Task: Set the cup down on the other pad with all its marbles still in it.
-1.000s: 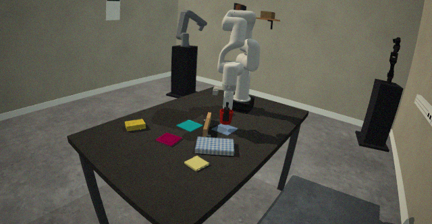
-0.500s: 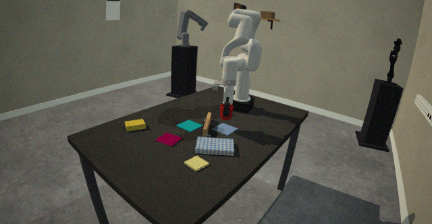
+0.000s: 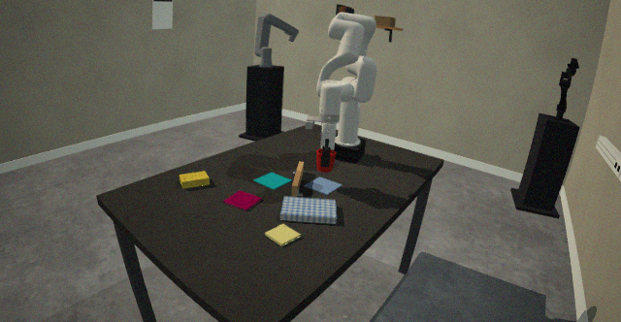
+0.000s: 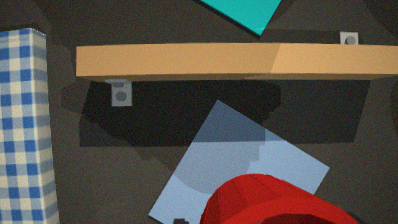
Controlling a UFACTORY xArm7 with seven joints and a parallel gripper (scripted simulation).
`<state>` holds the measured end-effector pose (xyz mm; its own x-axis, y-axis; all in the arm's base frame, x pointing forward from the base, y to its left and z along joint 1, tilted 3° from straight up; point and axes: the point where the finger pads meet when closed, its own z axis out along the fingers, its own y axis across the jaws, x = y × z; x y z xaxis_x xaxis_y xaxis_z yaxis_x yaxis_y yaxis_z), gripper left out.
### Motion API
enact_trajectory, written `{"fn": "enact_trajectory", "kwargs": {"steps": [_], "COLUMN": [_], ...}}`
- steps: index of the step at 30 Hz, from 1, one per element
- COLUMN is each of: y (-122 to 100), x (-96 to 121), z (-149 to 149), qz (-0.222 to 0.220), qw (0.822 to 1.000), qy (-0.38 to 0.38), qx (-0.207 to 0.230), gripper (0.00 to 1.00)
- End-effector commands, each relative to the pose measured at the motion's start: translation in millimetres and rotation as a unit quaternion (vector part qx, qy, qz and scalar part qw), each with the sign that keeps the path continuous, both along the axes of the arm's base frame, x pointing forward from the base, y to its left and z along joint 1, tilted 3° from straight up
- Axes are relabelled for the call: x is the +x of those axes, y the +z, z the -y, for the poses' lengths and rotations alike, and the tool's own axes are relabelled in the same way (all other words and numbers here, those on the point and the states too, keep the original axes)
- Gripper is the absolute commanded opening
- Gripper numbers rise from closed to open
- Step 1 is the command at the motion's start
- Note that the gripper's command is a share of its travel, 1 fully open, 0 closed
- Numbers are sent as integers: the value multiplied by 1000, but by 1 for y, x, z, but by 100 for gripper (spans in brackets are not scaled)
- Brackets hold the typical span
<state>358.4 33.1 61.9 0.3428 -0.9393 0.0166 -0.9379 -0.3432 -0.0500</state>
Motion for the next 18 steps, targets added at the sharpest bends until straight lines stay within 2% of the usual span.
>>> {"fn": "enact_trajectory", "kwargs": {"steps": [1,18], "y": [1,1], "x": [1,7], "z": [0,17], "qz": [2,2], "qw": [1000,1000], "qy": [0,0], "qx": [0,0], "gripper": [85,85]}}
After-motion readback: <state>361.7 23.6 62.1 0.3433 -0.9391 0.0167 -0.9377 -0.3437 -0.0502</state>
